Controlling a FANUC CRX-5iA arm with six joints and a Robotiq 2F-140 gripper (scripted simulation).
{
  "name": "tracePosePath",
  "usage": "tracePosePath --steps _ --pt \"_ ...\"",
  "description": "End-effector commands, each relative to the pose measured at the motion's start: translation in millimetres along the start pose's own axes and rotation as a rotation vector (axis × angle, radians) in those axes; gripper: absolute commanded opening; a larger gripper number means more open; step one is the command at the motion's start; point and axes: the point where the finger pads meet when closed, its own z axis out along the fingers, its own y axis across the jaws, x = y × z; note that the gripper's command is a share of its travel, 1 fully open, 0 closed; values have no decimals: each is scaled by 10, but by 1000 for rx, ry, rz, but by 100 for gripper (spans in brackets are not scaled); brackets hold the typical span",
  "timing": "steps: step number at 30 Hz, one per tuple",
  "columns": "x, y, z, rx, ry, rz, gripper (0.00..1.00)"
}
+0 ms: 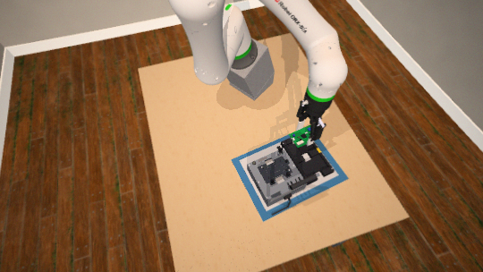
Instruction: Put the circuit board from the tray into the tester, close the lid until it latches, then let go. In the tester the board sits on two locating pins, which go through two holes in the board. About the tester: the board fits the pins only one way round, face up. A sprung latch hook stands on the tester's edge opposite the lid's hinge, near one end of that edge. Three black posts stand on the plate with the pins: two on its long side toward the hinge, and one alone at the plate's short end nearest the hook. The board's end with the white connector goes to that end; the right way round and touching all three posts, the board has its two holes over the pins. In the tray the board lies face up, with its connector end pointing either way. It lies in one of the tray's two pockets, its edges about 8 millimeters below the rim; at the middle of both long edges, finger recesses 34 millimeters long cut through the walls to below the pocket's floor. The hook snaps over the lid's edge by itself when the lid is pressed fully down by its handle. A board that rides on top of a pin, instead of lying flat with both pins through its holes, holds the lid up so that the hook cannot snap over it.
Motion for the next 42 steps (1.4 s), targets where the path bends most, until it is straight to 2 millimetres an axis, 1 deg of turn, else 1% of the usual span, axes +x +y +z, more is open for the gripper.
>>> tracePosePath --steps 1,31,42 --pt "1 1 -1 0 0 0 46" --pt "1 1 -1 0 0 6 46" --pt "1 1 -1 0 0 34 46"
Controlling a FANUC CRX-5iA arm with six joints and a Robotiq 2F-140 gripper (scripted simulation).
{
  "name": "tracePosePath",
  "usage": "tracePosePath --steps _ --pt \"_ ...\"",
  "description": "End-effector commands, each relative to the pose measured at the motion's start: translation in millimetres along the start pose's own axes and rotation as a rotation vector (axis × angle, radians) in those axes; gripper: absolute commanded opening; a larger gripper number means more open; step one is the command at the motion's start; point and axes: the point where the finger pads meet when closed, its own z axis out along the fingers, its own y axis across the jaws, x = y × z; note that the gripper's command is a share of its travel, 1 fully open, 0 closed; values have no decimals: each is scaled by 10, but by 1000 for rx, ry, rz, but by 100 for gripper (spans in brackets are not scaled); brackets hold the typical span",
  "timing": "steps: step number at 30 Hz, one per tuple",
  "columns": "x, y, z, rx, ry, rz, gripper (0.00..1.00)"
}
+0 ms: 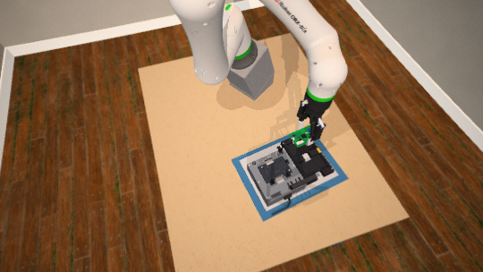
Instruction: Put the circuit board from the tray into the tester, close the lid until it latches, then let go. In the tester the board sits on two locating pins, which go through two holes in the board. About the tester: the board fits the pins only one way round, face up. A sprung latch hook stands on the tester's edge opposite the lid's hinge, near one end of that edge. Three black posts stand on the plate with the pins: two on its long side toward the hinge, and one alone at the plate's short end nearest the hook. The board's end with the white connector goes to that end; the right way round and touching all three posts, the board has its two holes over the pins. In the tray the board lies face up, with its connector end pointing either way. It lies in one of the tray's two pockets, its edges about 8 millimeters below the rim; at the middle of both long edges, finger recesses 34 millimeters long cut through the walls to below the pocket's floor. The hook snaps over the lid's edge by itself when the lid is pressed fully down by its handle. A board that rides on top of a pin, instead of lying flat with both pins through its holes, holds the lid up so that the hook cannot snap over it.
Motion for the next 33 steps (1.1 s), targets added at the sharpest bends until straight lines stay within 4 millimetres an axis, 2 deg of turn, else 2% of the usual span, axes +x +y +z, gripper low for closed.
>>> tracePosePath --steps 1,23,33 --pt "1 1 -1 0 0 13 46" --pt "1 1 -1 0 0 144 46" --pt "1 1 -1 0 0 267 46"
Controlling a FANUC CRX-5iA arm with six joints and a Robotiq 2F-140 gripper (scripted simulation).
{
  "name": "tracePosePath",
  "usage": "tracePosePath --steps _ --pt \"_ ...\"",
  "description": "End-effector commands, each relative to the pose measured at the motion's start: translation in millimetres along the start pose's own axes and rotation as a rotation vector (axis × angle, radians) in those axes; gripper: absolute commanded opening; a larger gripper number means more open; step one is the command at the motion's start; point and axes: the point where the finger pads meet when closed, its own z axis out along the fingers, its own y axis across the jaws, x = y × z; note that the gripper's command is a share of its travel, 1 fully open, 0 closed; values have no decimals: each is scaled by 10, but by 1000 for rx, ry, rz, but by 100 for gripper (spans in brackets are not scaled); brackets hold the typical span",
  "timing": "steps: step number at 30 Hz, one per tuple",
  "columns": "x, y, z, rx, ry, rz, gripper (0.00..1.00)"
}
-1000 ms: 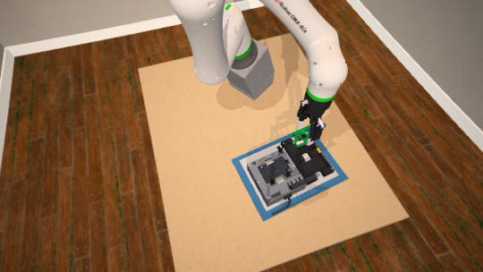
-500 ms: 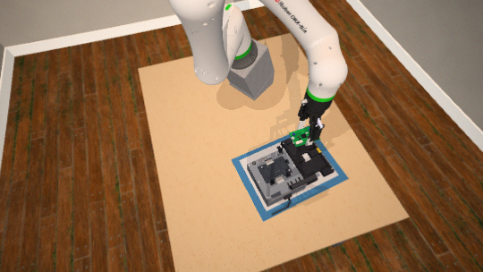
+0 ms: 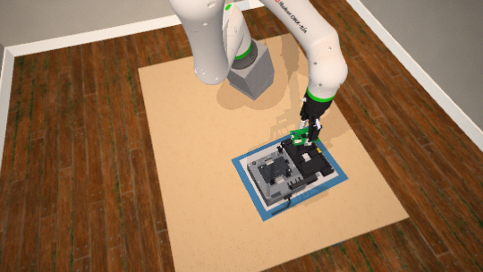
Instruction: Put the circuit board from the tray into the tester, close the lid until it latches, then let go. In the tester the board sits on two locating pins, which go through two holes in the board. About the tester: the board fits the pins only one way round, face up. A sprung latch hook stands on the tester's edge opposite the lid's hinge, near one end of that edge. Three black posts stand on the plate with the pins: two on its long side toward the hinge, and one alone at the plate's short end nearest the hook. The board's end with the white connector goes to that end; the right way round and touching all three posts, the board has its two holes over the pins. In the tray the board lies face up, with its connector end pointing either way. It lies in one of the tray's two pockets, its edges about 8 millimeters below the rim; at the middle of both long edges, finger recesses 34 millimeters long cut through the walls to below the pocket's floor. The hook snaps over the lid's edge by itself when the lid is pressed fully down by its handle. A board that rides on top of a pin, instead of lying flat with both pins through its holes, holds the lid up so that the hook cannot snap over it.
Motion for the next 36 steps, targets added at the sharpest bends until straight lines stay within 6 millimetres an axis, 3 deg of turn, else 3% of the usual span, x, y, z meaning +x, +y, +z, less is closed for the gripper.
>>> tracePosePath --steps 1,24,36 --pt "2 1 -1 -2 0 56 46" --pt "2 1 -1 -2 0 394 46" --pt "2 1 -1 -2 0 664 46"
